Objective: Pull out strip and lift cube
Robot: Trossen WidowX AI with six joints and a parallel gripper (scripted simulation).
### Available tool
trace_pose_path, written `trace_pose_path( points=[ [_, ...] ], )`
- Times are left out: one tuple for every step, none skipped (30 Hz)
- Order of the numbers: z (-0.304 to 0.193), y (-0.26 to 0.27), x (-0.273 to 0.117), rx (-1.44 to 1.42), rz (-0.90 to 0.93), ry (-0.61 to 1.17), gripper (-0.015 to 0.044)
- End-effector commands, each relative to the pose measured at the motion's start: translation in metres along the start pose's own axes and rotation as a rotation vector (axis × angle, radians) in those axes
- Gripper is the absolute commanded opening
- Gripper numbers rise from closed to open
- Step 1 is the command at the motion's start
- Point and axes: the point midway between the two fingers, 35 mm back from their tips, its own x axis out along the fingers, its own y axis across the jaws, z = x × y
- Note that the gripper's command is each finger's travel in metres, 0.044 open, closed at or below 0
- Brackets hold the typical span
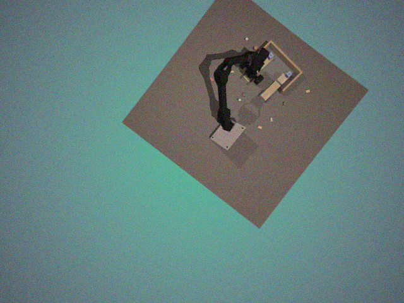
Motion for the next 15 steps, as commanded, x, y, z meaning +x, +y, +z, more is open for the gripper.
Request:
trace_pose_path(
  points=[
    [0.0,0.0005,0.0029,0.001,0.001,0.003,0.0],
    [0.0001,0.0006,0.003,0.001,0.001,0.003,0.0],
    [0.0001,0.0006,0.0031,0.001,0.001,0.003,0.0],
    [0.0002,0.0006,0.0032,0.001,0.001,0.003,0.0],
    [0.0002,0.0006,0.0033,0.001,0.001,0.003,0.0],
    [0.0003,0.0006,0.0034,0.001,0.001,0.003,0.0],
    [0.0003,0.0006,0.0035,0.001,0.001,0.003,0.0],
    [0.0004,0.0006,0.0036,0.001,0.001,0.003,0.0],
    [0.0004,0.0006,0.0037,0.001,0.001,0.003,0.0],
    [0.0005,0.0006,0.0038,0.001,0.001,0.003,0.0],
    [0.0002,0.0006,0.0038,0.001,0.001,0.003,0.0],
    [-0.0005,0.0005,0.0038,0.001,0.001,0.003,0.0],
    [-0.0014,0.0005,0.0038,0.001,0.001,0.003,0.0],
    [-0.0028,0.0004,0.0038,0.001,0.001,0.003,0.0],
    [-0.0044,0.0003,0.0038,0.001,0.001,0.003,0.0]
  ],
)
